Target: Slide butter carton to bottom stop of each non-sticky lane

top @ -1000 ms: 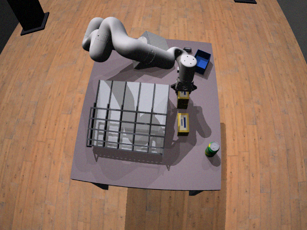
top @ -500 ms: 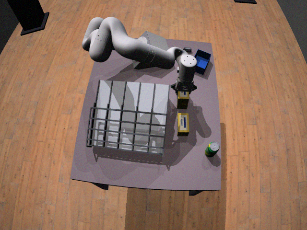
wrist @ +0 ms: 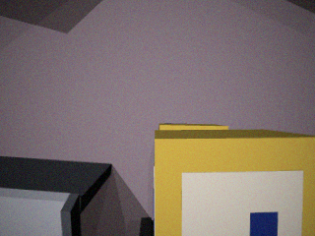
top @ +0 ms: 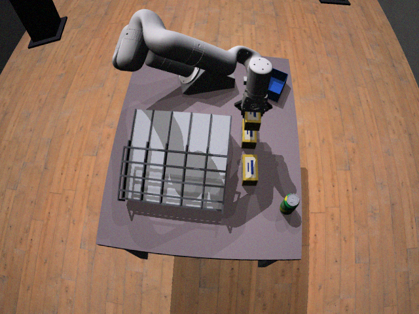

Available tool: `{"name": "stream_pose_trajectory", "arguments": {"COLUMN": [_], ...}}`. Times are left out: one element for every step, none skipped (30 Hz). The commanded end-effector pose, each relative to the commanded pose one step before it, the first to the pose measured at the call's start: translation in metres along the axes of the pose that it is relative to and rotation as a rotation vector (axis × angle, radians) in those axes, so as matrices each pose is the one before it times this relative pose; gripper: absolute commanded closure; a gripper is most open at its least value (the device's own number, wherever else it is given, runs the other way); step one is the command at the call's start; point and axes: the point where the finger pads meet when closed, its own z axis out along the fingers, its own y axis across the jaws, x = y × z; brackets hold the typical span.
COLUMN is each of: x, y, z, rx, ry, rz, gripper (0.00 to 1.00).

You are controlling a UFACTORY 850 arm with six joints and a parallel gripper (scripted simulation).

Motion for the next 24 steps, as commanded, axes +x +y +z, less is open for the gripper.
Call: {"name": "stream_pose_trajectory", "arguments": {"x": [-0.00083,0.00000,0.00000,0.00000,0.00088,-0.00002,0.00005,0.00019,-0.00007,0.00000,0.00000,0.00000,0.00000,0.00000,0.00000,0.00000,0.00000,0.00000,0.00000,0.00000,0.00000,-0.01400,-0.00004,-0.00017], "y": [0.00049,0.00000,0.00000,0.00000,-0.00008,0.00001,-0.00007,-0.00008,0.00015,0.00000,0.00000,0.00000,0.00000,0.00000,0.00000,0.00000,0.00000,0.00000,0.00000,0.00000,0.00000,-0.06875,0.00000,-0.00101], "z": [-0.00242,0.00000,0.00000,0.00000,-0.06891,-0.00030,-0.00252,-0.00967,-0.01617,0.00000,0.00000,0.00000,0.00000,0.00000,0.00000,0.00000,0.00000,0.00000,0.00000,0.00000,0.00000,0.00098,-0.00013,0.00009], "rx": [-0.00182,0.00000,0.00000,0.00000,0.00346,0.00000,0.00000,0.00000,0.00000,0.00000,0.00000,0.00000,0.00000,0.00000,0.00000,0.00000,0.00000,0.00000,0.00000,0.00000,0.00000,0.00169,0.00000,0.00000], "ry": [-0.00125,0.00000,0.00000,0.00000,-0.00733,0.00000,0.00000,0.00000,0.00000,0.00000,0.00000,0.00000,0.00000,0.00000,0.00000,0.00000,0.00000,0.00000,0.00000,0.00000,0.00000,0.00058,0.00000,0.00000], "rz": [0.00107,0.00000,0.00000,0.00000,0.05930,0.00000,0.00000,0.00000,0.00000,0.00000,0.00000,0.00000,0.00000,0.00000,0.00000,0.00000,0.00000,0.00000,0.00000,0.00000,0.00000,-0.00091,0.00000,0.00000], "gripper": [1.00,1.00,1.00,1.00,1.00,1.00,1.00,1.00,1.00,1.00,1.00,1.00,1.00,1.00,1.00,1.00,1.00,1.00,1.00,1.00,1.00,1.00,1.00,1.00]}}
